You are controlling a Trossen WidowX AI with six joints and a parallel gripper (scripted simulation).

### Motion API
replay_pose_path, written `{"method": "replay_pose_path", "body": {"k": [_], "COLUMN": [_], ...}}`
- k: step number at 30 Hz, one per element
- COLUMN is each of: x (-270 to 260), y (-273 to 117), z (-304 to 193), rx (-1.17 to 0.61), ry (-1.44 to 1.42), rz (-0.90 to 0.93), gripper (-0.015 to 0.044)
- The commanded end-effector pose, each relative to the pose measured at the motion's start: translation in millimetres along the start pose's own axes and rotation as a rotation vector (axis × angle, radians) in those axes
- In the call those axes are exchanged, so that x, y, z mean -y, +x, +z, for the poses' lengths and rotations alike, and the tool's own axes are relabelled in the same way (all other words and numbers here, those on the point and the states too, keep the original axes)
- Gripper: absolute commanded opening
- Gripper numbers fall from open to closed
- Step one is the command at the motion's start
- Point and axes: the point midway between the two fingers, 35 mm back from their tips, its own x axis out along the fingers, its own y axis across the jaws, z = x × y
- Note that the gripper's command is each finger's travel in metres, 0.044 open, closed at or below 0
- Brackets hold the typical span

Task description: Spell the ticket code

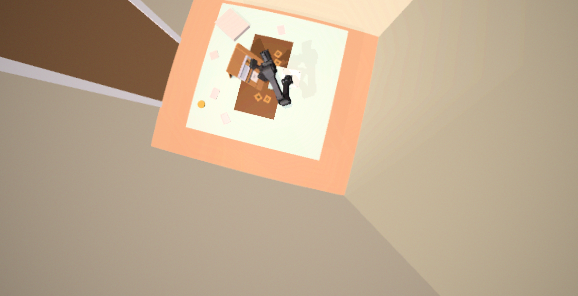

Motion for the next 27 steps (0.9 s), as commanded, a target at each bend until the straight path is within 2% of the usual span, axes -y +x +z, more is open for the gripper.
{"method": "replay_pose_path", "body": {"k": [1, 3, 7, 17, 27], "x": [0.7, 0.7, -9.7, -80.7, -175.5], "y": [-0.5, -0.5, 23.8, 95.4, 120.7], "z": [0.5, 0.5, 19.1, 90.9, 141.2], "rx": [0.002, 0.002, 0.039, 0.085, -0.004], "ry": [-0.011, -0.011, 0.034, 0.190, 0.288], "rz": [-0.007, -0.007, 0.078, 0.427, 0.725], "gripper": [0.0440, 0.0440, 0.0340, 0.0340, 0.0340]}}
